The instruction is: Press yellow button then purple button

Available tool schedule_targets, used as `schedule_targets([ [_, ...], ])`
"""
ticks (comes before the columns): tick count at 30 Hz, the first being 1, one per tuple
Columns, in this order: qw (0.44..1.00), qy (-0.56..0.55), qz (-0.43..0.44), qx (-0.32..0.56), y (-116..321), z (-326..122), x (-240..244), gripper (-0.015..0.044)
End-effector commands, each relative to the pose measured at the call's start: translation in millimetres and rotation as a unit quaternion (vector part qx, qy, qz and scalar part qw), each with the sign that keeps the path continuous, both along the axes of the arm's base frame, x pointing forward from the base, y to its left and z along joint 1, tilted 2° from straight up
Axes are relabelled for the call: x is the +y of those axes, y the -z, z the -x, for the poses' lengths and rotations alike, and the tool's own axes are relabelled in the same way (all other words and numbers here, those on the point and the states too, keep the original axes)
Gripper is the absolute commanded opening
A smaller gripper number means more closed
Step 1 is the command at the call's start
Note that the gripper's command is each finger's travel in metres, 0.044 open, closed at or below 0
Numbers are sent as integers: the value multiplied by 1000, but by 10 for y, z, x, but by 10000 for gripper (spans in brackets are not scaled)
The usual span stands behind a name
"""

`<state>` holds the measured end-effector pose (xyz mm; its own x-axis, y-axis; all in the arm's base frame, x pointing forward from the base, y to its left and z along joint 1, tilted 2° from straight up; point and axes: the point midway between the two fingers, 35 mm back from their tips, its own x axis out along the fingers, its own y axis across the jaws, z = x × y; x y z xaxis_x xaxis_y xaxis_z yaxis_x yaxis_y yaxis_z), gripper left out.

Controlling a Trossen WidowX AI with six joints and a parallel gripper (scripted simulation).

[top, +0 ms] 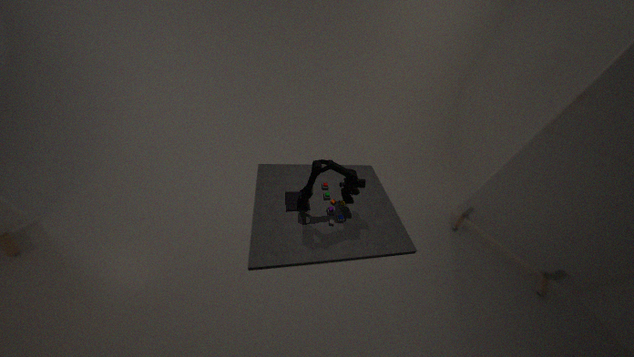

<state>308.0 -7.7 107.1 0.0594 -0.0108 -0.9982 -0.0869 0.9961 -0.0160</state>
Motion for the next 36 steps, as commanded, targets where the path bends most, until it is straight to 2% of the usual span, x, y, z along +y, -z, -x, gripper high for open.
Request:
schedule_targets([
  [1,1000,-1,3,2,25,12,-9,20],
  [36,1000,-1,3,2,365,-5,-14,20],
])
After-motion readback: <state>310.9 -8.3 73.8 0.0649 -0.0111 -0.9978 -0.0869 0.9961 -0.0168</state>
